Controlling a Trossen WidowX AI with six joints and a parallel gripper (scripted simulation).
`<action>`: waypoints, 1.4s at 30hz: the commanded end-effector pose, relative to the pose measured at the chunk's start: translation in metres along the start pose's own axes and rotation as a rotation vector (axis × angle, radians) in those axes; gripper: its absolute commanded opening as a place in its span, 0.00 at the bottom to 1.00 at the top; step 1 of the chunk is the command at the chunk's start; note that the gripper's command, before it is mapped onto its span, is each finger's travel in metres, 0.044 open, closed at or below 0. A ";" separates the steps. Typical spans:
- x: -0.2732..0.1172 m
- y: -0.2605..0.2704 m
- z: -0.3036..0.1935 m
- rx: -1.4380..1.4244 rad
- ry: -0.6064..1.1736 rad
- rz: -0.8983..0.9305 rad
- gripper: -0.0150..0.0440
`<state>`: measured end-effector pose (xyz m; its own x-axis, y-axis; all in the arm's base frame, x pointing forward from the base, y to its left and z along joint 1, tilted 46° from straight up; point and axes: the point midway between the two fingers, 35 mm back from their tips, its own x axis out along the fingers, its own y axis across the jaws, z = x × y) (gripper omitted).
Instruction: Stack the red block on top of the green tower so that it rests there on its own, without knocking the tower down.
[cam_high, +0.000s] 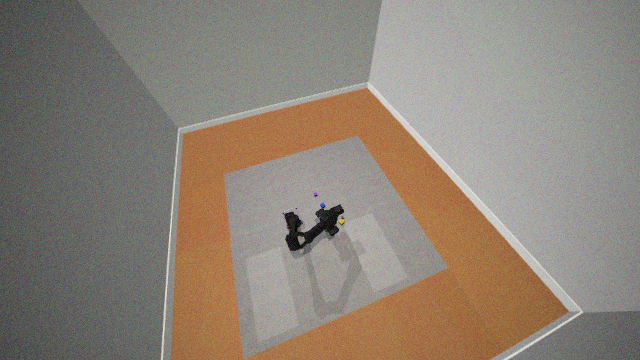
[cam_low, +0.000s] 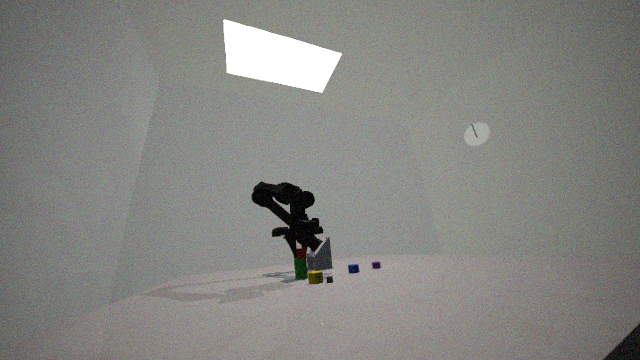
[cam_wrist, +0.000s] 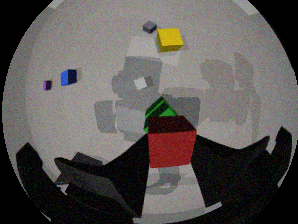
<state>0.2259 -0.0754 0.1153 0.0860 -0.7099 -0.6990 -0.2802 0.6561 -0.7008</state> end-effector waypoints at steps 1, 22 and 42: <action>0.000 -0.001 0.000 -0.003 -0.002 -0.006 0.25; 0.000 0.000 0.000 0.000 -0.001 0.000 0.70; 0.000 0.000 0.000 0.000 -0.001 0.000 1.00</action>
<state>0.2262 -0.0754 0.1153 0.0870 -0.7099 -0.6989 -0.2800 0.6559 -0.7010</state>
